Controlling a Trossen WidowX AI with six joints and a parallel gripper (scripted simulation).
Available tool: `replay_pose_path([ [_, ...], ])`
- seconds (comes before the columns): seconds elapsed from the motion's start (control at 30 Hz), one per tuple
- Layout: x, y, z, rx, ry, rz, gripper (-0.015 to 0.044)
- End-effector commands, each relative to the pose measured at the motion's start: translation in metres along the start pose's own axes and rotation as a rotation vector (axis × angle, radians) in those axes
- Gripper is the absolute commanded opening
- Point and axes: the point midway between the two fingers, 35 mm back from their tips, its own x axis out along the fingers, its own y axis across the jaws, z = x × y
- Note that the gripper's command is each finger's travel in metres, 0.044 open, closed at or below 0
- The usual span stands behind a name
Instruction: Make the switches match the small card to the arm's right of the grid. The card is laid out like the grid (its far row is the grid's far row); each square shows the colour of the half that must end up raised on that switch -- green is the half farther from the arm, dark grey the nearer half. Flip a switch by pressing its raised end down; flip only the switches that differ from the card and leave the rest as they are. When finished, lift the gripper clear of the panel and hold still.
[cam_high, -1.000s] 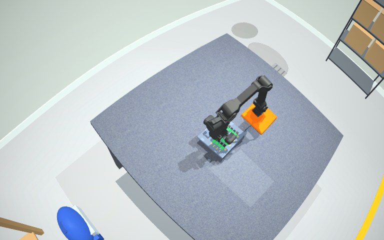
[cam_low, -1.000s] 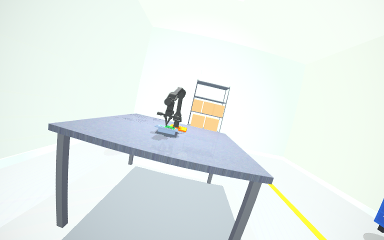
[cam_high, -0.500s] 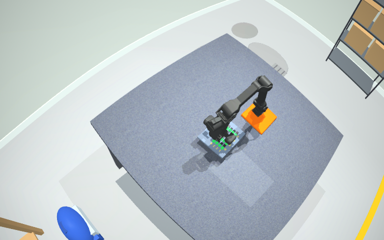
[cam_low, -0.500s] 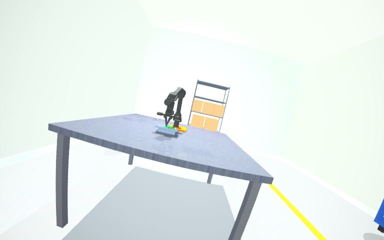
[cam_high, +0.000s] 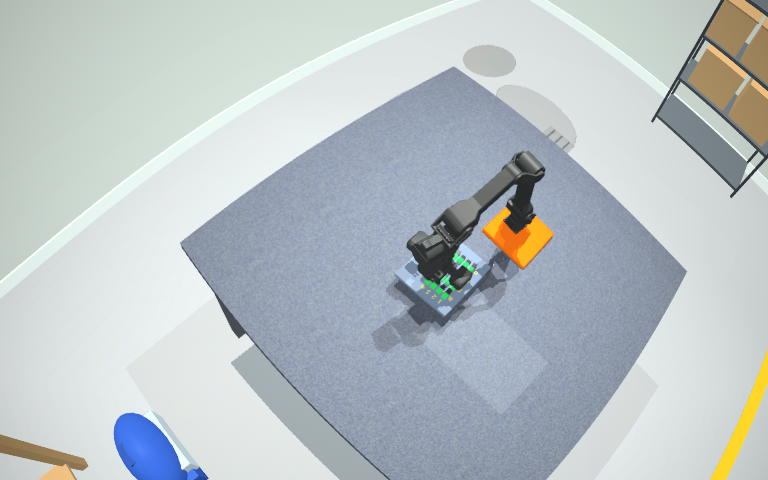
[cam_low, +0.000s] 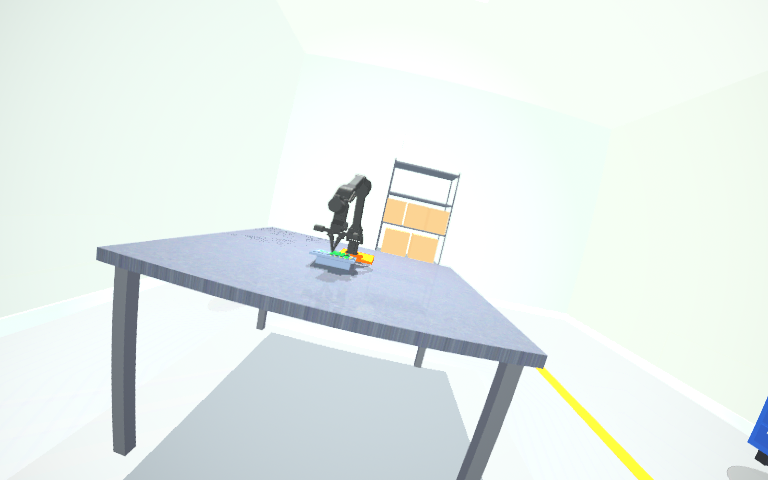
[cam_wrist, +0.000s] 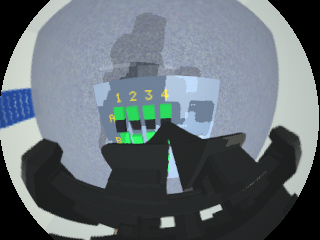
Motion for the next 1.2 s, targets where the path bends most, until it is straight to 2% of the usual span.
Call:
replay_pose_path([
  [0.0,0.001,0.001,0.000,-0.002,-0.001,0.006,0.0000],
  [0.13,-0.008,0.000,0.001,0.000,0.003,0.001,0.0000],
  [0.27,-0.055,0.000,0.003,-0.002,0.022,0.005,0.0000],
  [0.33,-0.064,0.001,0.003,-0.002,0.026,0.005,0.0000],
  [0.47,-0.064,0.009,-0.002,-0.002,0.026,0.006,0.0000],
  [0.63,-0.065,0.060,-0.036,-0.001,0.028,0.011,0.0000],
  [0.8,-0.063,0.062,-0.037,-0.001,0.027,0.011,0.0000],
  [0.93,-0.032,0.062,-0.039,-0.001,0.004,0.011,0.0000],
  [1.17,-0.021,0.063,-0.040,-0.001,0.002,0.011,0.0000],
])
